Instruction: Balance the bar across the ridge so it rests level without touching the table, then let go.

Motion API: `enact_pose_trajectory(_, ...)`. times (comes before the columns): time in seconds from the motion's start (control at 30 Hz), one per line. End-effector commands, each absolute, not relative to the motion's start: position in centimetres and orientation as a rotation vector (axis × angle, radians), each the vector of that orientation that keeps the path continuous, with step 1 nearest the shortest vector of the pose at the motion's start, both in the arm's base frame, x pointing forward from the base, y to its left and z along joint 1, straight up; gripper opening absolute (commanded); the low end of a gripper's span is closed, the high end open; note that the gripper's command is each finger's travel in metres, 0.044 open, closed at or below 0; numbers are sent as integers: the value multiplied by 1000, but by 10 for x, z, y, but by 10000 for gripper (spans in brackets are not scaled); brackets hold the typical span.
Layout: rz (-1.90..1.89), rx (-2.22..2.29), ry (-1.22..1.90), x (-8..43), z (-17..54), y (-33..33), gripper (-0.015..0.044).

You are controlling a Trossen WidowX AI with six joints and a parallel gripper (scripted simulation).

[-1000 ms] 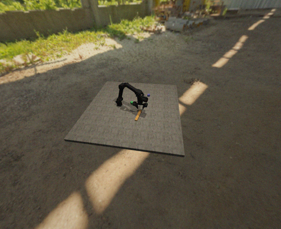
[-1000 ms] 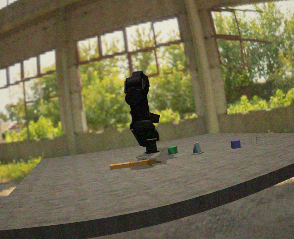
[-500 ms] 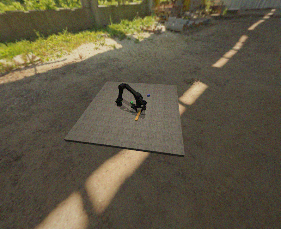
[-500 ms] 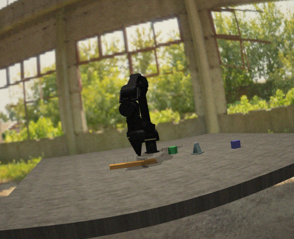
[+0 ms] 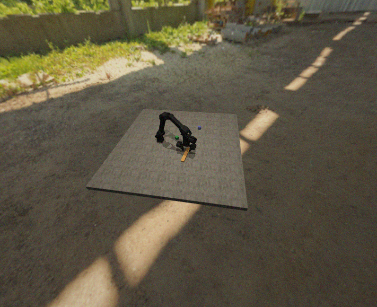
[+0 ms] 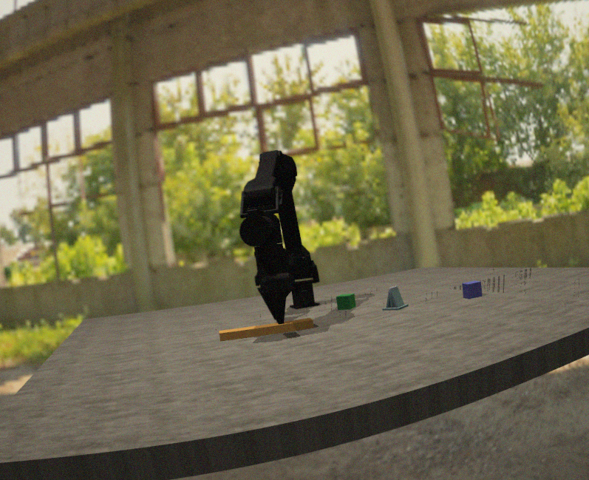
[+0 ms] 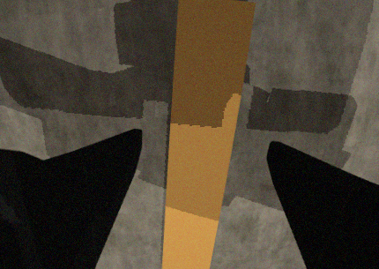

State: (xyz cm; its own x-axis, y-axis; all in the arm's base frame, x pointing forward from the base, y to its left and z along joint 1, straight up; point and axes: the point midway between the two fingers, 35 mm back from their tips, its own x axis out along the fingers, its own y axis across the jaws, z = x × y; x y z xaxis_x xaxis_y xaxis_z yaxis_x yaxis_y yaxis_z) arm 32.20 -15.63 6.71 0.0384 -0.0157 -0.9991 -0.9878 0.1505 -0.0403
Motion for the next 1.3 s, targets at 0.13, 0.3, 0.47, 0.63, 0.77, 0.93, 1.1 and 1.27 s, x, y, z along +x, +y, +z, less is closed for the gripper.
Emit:
enact_pose_trajectory(0.13, 1070, -1127, 1260, 321, 53, -156, 315)
enact_pose_trajectory(0.3, 1070, -1127, 1260, 321, 52, -156, 315)
enact_pose_trajectory(0.47, 1070, -1127, 1260, 321, 52, -156, 315)
enact_pose_trajectory(0.63, 1070, -1127, 1260, 321, 52, -156, 315)
enact_pose_trajectory(0.77, 1068, -1121, 1260, 321, 52, -156, 263)
enact_pose_trajectory(0.93, 1068, -1121, 1260, 321, 52, -156, 131)
enact_pose_trajectory(1.1, 1068, -1121, 1260, 321, 52, -156, 98)
enact_pose_trajectory(1.27, 1068, -1121, 1260, 321, 58, -156, 0)
